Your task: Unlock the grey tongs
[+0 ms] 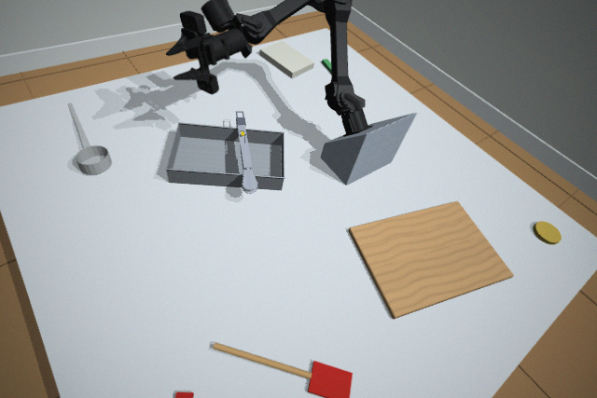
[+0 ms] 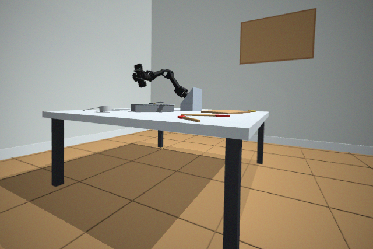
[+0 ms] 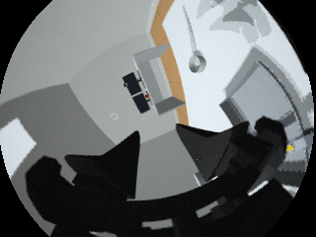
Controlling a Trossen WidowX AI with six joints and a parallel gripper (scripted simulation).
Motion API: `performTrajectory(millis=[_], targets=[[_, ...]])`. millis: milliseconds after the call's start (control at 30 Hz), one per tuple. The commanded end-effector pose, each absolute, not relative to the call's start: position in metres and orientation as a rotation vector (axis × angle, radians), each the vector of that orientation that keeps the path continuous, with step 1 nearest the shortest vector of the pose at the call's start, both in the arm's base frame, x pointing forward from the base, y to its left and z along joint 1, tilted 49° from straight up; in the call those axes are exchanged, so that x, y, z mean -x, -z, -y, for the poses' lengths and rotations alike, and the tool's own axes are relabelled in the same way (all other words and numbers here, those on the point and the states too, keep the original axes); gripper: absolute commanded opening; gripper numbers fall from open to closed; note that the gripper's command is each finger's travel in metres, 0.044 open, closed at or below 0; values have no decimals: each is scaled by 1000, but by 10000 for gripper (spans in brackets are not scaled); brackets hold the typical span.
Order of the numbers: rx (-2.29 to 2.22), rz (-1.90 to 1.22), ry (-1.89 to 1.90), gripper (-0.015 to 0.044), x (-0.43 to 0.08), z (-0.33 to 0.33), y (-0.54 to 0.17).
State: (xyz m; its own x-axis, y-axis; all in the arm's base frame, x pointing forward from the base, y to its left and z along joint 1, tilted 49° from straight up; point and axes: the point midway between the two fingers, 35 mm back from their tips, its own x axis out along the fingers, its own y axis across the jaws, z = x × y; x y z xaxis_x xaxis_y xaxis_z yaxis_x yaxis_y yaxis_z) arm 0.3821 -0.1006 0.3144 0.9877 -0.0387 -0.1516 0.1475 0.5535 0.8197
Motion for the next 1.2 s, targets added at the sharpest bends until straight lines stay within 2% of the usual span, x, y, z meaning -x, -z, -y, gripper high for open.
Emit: performTrajectory(millis=[0,267,367,533,633,1167], targets=[[-1431,-351,626,260,-390,129,-235],[-1639,-407,1432,260,-344,146,-164],[-1580,-314,1792,260,-316,152,-152],[-1420,-124,2110,260,-290,161,-155],[-1337,-133,2191,260,-275,159,-159],[-1338,-133,2191,260,-277,159,-158]])
